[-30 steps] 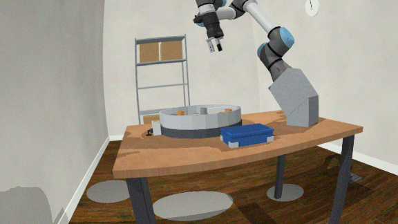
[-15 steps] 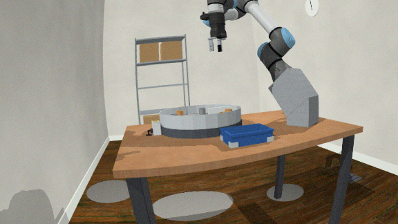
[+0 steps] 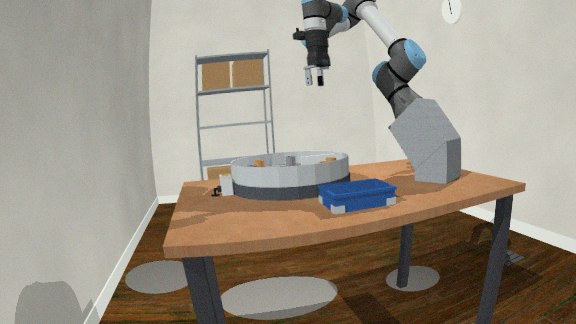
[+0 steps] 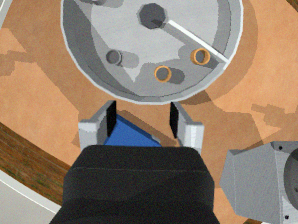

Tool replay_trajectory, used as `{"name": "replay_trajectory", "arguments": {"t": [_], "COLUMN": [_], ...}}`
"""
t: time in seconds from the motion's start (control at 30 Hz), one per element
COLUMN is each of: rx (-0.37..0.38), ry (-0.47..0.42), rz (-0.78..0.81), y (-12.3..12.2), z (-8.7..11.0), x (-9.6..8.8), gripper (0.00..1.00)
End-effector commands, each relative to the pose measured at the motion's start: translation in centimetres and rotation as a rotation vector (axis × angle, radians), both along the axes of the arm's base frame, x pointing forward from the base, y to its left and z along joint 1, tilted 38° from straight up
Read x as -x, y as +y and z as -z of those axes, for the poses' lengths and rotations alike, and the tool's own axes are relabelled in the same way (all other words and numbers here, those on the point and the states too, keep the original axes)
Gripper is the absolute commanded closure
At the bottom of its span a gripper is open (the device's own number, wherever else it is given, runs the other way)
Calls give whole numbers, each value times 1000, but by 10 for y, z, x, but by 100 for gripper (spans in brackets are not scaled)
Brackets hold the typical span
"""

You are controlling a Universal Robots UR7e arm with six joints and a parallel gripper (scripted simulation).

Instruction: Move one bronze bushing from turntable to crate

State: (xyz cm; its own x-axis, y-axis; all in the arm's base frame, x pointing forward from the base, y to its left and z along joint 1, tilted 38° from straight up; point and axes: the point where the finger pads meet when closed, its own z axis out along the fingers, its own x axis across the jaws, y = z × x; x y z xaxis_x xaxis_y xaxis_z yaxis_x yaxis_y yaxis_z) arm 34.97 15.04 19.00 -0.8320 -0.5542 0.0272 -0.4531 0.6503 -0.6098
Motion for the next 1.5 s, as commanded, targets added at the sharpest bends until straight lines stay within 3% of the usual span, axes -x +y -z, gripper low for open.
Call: {"name": "replay_trajectory", "arguments": {"t": [0.0, 0.07, 0.23, 0.63, 0.8, 1.2, 1.37, 1.47], "rx": [-1, -1, -1, -1, 0, 0, 1, 1], "ry": [-1, -1, -2, -2, -3, -3, -3, -3], "rz": [-1, -1, -1, -1, -1, -1, -1, -1], "y": [-1, -1, -47, -47, -94, -94, -140, -140], "z": [0, 0, 16, 16, 32, 32, 49, 49], "x": [0, 0, 3, 3, 7, 7, 11, 11], "gripper": [0, 0, 0, 0, 0, 0, 0, 0]}}
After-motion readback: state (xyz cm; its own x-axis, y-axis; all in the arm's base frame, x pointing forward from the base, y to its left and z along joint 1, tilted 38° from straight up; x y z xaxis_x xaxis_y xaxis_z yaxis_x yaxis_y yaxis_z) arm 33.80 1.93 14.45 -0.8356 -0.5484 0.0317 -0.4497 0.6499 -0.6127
